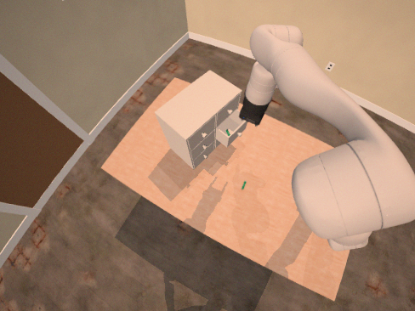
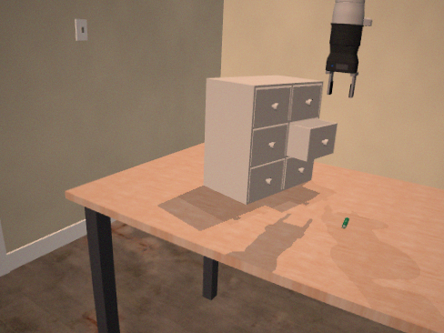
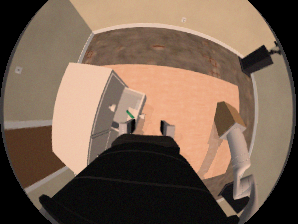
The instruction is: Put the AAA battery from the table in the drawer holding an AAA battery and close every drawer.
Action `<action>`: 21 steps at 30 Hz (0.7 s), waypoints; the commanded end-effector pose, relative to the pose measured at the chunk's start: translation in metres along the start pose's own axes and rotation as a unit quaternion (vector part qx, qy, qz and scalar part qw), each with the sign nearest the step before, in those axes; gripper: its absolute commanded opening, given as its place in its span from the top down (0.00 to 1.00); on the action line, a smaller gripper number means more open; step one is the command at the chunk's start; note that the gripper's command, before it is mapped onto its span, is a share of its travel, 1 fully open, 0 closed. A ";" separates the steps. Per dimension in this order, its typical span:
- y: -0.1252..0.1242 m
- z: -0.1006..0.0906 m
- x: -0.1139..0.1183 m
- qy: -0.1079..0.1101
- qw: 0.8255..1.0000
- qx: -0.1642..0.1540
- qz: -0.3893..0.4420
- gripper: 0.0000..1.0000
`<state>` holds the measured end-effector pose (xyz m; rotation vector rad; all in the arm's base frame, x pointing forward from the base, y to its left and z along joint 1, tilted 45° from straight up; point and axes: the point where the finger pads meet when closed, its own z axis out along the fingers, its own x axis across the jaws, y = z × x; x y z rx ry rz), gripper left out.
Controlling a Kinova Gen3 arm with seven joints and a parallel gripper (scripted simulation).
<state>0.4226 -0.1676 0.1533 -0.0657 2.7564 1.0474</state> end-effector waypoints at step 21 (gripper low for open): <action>0.004 -0.015 0.011 0.005 0.981 0.000 0.194 0.00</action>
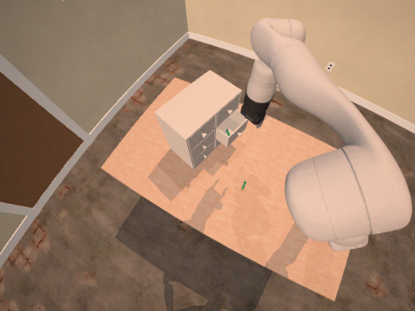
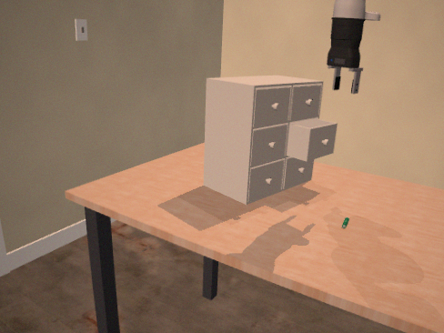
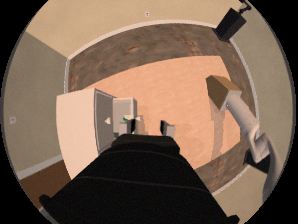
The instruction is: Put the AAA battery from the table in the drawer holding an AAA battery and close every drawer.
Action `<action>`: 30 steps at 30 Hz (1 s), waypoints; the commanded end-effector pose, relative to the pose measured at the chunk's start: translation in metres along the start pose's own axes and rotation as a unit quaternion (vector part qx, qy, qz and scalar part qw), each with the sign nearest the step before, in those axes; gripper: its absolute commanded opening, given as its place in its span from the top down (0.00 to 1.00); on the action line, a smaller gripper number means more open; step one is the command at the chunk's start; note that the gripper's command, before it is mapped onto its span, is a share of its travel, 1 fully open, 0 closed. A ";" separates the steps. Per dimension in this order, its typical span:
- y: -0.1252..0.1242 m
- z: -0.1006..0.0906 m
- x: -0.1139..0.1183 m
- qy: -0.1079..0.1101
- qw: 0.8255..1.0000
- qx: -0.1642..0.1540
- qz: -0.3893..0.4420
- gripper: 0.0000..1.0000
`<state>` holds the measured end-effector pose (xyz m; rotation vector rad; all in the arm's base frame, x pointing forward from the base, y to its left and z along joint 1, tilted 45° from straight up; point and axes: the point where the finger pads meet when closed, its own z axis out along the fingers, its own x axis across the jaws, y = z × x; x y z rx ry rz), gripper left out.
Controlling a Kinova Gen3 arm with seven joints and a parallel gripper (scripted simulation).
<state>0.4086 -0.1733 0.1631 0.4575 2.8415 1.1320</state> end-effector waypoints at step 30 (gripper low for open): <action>-0.002 -0.019 0.017 0.007 0.965 -0.001 0.262 0.00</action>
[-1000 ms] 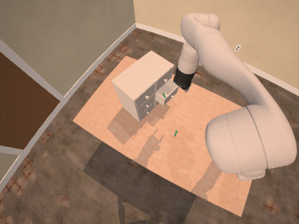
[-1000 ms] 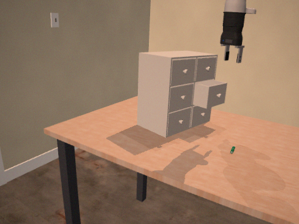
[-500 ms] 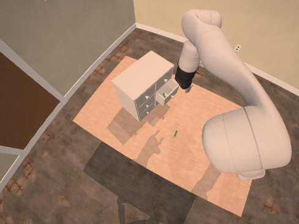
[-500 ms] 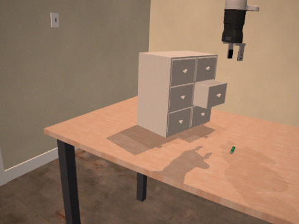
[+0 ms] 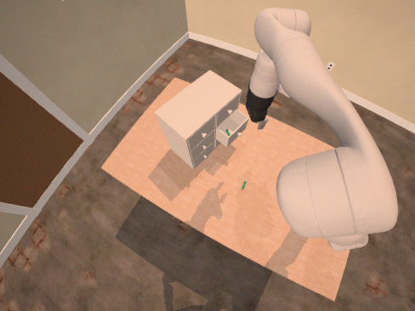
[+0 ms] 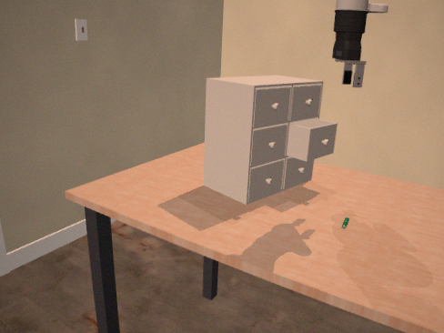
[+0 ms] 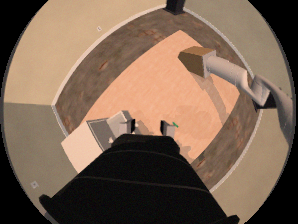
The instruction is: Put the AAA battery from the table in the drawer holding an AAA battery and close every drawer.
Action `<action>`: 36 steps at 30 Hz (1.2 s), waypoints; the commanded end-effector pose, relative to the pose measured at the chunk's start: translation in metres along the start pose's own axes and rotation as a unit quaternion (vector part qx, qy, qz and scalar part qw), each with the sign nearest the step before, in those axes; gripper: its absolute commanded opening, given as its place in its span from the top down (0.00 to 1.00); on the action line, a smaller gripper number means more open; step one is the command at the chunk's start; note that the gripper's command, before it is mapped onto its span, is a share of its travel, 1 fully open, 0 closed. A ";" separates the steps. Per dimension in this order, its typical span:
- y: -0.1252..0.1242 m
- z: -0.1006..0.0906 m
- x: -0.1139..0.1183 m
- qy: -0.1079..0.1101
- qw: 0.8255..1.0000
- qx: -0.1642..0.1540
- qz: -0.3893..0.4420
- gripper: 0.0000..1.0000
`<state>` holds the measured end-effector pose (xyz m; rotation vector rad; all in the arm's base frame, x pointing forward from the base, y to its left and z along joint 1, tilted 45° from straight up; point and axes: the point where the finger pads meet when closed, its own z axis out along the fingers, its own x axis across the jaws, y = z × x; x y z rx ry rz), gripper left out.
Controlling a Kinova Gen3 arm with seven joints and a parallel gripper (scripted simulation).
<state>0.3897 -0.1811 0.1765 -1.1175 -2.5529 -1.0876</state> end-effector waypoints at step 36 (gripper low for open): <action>-0.011 -0.020 0.015 0.007 0.962 -0.001 0.274 0.00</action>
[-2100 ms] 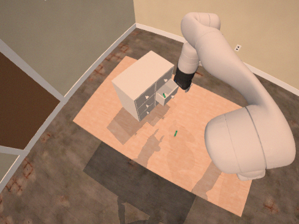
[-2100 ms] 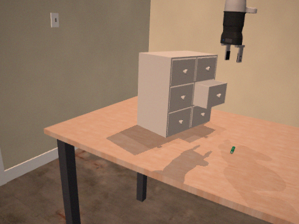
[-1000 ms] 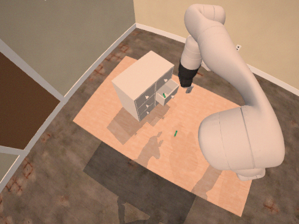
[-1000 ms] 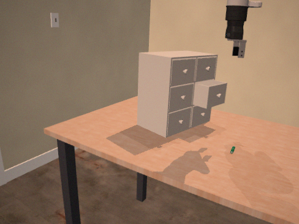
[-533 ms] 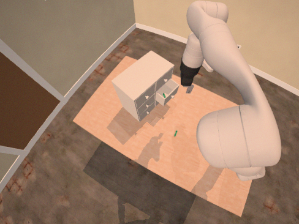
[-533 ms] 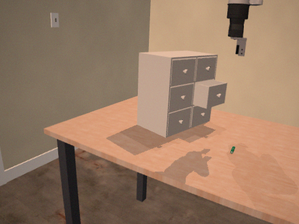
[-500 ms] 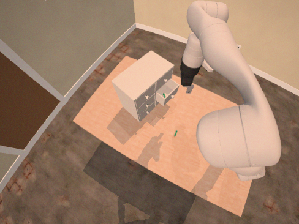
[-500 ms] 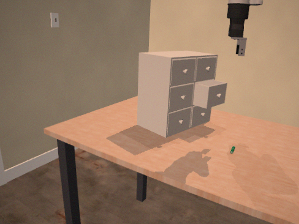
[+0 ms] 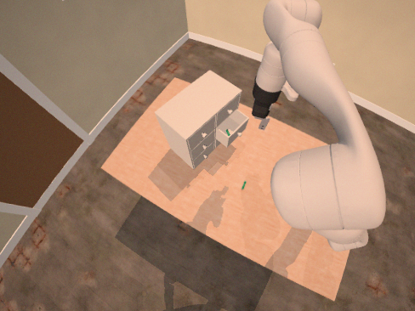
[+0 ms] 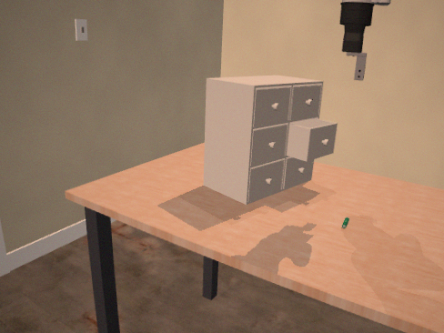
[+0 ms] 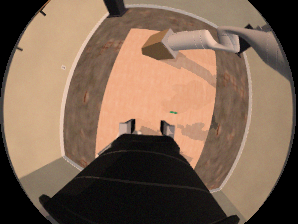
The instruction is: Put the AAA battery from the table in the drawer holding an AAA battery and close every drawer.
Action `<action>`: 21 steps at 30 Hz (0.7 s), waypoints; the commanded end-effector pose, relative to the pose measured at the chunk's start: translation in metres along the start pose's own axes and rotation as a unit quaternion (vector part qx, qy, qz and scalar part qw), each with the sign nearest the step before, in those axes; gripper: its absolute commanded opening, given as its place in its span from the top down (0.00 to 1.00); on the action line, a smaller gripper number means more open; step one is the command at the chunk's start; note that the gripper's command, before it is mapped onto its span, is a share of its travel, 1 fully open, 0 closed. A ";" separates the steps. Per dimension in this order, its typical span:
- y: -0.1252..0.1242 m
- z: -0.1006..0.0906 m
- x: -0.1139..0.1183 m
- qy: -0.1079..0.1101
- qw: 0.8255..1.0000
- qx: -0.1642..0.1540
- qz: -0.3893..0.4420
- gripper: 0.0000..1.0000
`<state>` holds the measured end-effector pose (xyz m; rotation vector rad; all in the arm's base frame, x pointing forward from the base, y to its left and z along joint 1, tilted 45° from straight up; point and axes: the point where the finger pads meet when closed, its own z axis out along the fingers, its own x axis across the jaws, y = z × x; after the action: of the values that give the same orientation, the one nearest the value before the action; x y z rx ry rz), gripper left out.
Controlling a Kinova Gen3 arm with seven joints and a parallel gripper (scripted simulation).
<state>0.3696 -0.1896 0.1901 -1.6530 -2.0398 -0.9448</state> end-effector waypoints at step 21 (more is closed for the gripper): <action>-0.008 -0.009 0.003 0.003 0.993 -0.001 0.119 0.00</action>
<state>0.3610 -0.1933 0.1956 -1.8331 -1.7982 -0.8703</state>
